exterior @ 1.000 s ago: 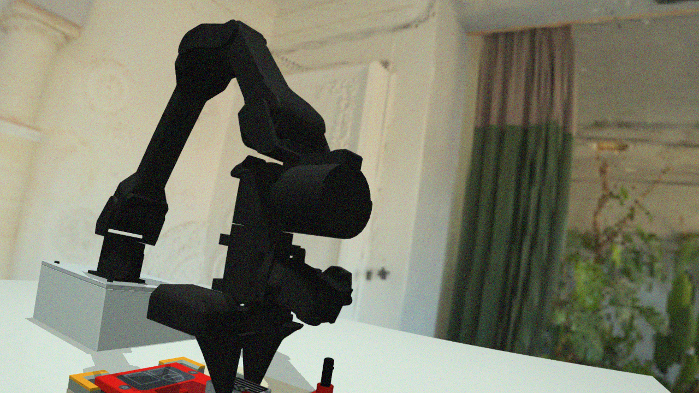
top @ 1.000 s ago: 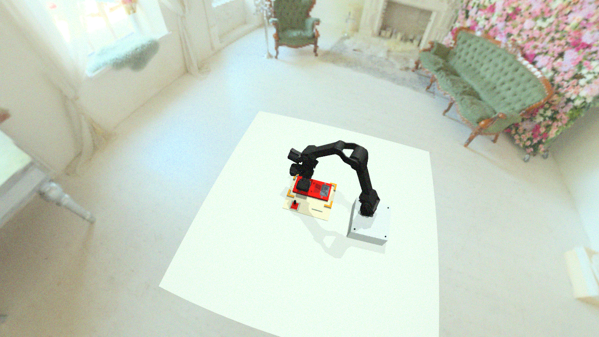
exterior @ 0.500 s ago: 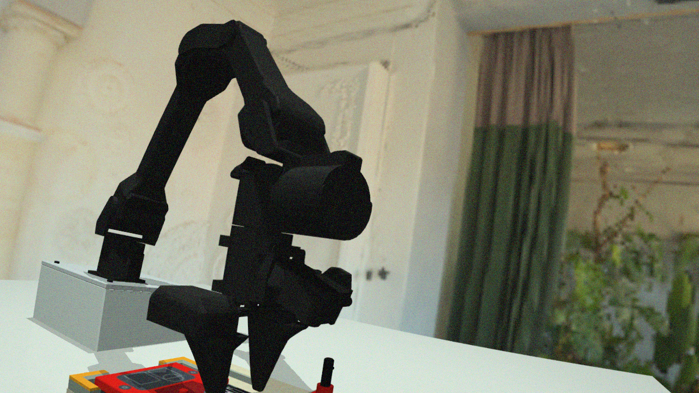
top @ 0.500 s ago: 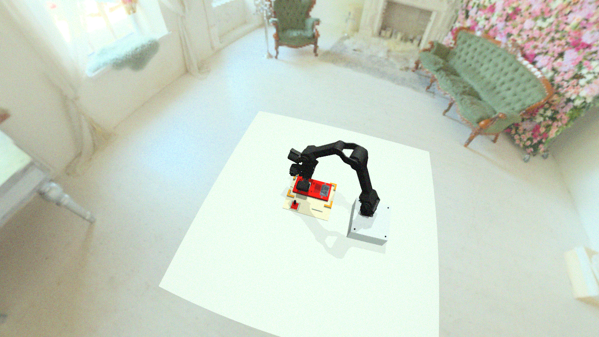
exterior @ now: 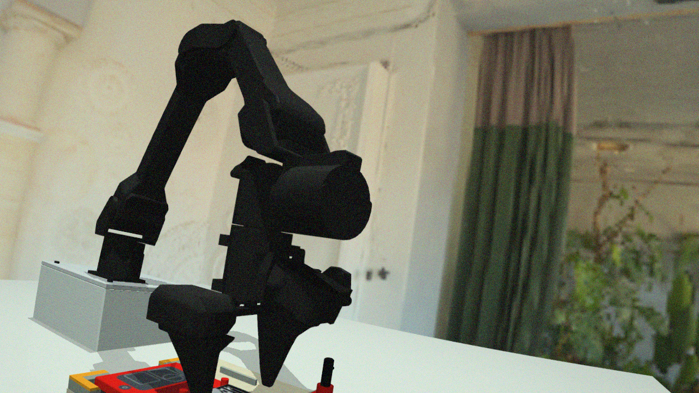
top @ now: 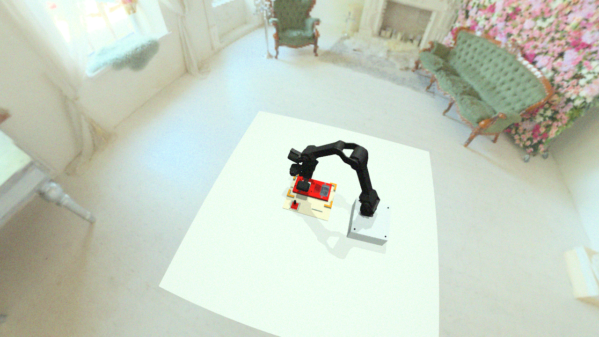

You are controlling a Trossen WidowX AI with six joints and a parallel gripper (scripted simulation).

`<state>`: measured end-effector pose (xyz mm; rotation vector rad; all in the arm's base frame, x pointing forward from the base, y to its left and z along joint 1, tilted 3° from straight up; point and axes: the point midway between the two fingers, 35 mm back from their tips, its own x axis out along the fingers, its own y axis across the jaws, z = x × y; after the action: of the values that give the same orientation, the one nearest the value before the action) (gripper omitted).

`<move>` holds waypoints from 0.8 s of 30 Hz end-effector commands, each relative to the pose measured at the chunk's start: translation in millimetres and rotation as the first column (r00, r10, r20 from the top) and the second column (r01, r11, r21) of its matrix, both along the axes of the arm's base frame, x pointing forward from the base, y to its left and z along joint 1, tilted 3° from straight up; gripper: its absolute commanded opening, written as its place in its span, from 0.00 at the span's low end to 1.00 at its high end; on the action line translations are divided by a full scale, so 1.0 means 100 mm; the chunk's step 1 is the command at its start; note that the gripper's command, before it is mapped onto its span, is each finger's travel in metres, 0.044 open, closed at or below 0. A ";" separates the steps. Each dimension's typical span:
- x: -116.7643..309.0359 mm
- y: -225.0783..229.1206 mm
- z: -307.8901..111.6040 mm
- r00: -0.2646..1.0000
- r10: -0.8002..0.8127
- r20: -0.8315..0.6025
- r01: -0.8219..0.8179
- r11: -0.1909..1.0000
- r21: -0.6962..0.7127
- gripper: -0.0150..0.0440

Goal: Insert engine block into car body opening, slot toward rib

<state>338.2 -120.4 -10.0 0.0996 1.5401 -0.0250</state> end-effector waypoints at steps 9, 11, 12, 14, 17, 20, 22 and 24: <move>-0.02 -0.01 0.13 1.000 0.000 0.004 0.000 1.000 -0.002 0.87; -0.02 -0.01 0.13 1.000 0.000 0.004 0.000 1.000 -0.002 0.78; -0.02 -0.01 0.13 1.000 0.000 0.004 0.000 1.000 -0.002 0.73; -0.02 -0.01 0.13 1.000 0.000 0.004 0.000 1.000 -0.002 0.64; -0.02 -0.01 0.13 1.000 0.000 0.004 0.000 1.000 -0.002 0.51; -0.02 -0.01 0.13 1.000 0.000 0.004 0.000 1.000 -0.002 0.38; -0.02 -0.01 0.13 1.000 0.000 0.004 0.000 1.000 -0.002 0.29; -0.02 -0.01 0.13 1.000 0.000 0.004 0.000 1.000 -0.002 0.25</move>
<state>336.4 -120.9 2.4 0.1010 1.5370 -0.0280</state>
